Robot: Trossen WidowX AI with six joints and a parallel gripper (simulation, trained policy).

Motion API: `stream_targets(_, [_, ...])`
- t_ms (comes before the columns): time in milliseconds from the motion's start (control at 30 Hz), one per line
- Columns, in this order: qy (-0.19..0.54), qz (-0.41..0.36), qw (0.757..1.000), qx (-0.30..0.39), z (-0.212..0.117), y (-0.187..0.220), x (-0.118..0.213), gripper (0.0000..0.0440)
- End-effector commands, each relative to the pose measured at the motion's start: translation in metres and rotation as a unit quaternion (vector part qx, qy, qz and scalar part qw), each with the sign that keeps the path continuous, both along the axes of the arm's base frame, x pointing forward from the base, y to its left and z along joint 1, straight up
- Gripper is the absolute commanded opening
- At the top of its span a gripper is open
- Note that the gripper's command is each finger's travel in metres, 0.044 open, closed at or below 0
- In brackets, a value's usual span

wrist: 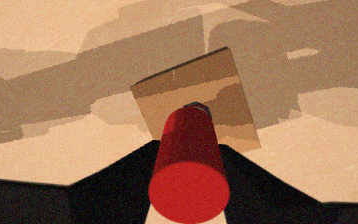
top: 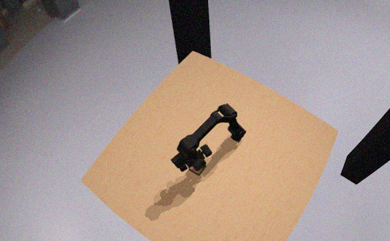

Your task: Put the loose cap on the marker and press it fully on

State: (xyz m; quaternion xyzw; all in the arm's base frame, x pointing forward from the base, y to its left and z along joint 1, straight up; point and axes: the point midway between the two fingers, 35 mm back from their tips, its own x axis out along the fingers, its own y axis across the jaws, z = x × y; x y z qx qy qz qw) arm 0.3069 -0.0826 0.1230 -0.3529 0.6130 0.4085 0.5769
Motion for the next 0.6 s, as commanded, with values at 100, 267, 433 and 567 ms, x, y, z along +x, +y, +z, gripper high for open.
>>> stream_targets(100, [0.017,0.012,1.0,0.011,-0.022,0.002,-0.006,0.0001])
stream_targets(267, [0.02,0.018,1.0,0.01,-0.029,0.002,-0.008,0.0029])
stream_targets(433, [0.02,0.024,0.999,0.009,-0.033,0.001,-0.009,0.0039])
stream_targets(567, [0.019,0.028,0.999,0.006,-0.036,0.0,-0.009,0.0044])
